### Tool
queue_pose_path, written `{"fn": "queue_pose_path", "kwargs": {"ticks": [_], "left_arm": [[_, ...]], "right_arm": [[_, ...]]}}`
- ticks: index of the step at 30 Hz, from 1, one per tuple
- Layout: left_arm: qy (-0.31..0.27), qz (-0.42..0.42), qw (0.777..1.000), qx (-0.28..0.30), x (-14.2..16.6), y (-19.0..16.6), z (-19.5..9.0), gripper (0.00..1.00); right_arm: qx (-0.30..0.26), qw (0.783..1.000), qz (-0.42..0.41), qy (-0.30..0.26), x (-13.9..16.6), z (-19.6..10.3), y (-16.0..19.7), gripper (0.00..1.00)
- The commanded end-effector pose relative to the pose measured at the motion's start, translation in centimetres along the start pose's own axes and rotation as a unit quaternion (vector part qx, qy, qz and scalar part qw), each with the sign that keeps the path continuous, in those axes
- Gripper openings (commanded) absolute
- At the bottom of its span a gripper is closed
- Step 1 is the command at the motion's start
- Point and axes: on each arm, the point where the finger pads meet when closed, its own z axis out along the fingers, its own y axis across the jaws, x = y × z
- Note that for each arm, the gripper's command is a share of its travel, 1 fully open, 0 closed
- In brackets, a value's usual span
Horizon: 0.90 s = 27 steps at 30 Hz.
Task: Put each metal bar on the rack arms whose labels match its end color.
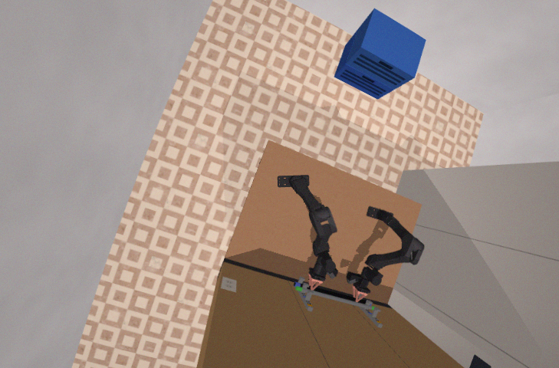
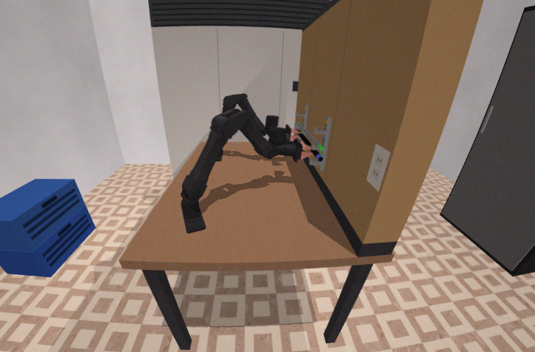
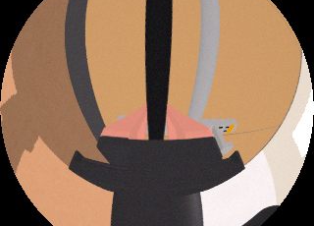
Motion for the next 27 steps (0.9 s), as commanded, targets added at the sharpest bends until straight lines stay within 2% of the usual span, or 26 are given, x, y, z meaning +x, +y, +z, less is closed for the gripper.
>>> {"fn": "queue_pose_path", "kwargs": {"ticks": [1, 27], "left_arm": [[0.002, -0.003, 1.0, -0.031, 0.35, 3.35, 0.26, 0.0], [0.002, -0.003, 0.999, -0.031, 0.35, 3.62, -0.39, 0.0]], "right_arm": [[0.025, 1.0, 0.007, 0.003, 0.15, 0.12, -3.36, 0.0], [0.025, 1.0, 0.007, 0.003, 0.15, -0.53, -3.62, 0.0]]}}
